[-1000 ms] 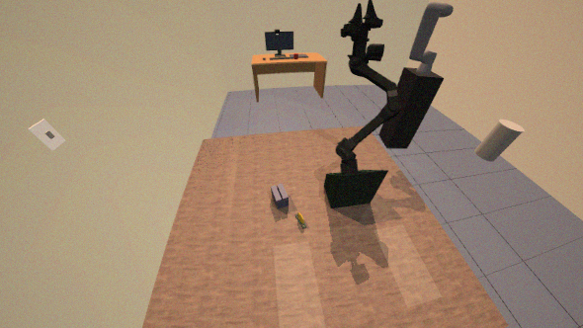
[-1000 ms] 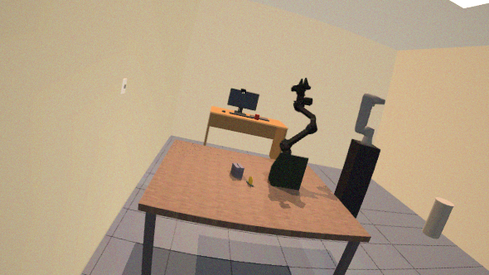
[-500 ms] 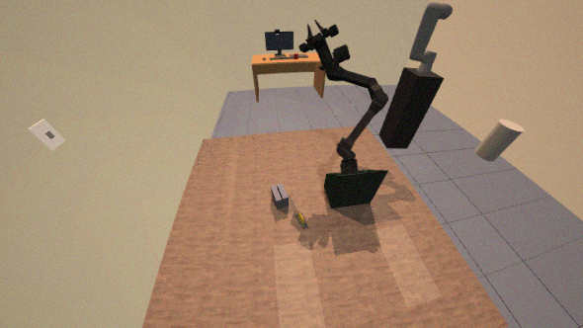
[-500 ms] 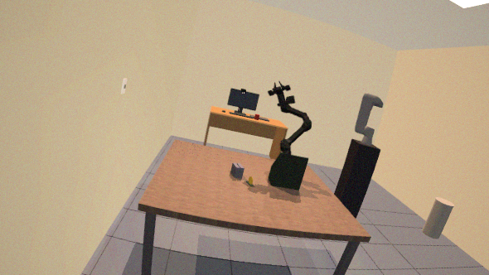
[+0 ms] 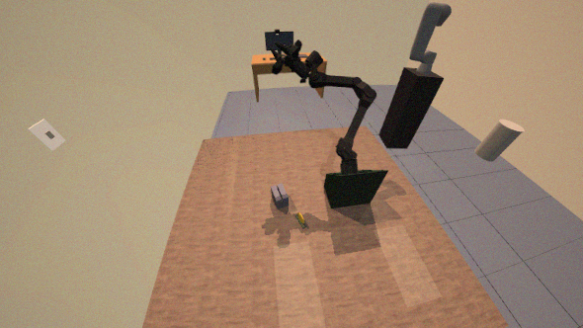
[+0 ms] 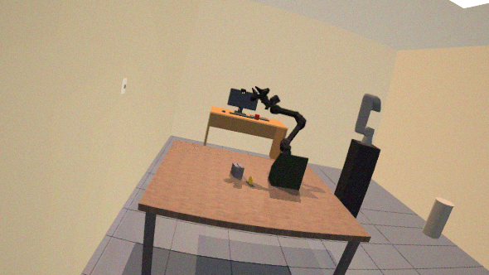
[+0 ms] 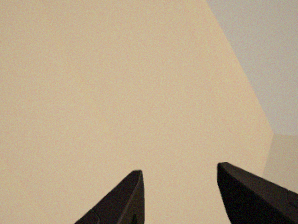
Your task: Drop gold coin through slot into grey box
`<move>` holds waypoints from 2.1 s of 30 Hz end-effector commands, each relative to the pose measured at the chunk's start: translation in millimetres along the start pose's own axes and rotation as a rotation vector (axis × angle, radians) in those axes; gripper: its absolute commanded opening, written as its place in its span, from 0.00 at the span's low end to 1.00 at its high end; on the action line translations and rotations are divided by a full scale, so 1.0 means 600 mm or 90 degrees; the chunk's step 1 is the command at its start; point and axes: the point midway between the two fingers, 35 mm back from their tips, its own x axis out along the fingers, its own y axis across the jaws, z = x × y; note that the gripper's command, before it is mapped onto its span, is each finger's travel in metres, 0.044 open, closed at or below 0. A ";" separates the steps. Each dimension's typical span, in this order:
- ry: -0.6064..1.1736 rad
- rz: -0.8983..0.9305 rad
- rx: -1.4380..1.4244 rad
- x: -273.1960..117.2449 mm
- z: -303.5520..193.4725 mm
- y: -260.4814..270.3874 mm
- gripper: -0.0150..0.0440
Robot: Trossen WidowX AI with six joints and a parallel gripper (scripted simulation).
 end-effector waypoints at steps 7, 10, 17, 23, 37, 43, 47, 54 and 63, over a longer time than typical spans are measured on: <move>0.099 0.183 0.286 0.004 -0.016 0.199 0.53; 0.158 0.257 0.411 -0.004 -0.012 0.289 0.53; 0.333 0.403 0.646 -0.057 0.017 0.475 0.53; 0.524 0.498 0.790 -0.135 0.056 0.612 0.53; 1.058 0.540 0.875 -0.403 0.151 0.814 0.53; 1.269 0.450 0.797 -0.530 0.172 0.849 0.53; 1.374 0.357 0.719 -0.612 0.178 0.855 0.53; 1.461 0.148 0.564 -0.743 0.170 0.837 0.53; 1.433 -0.022 0.464 -0.844 0.159 0.792 0.53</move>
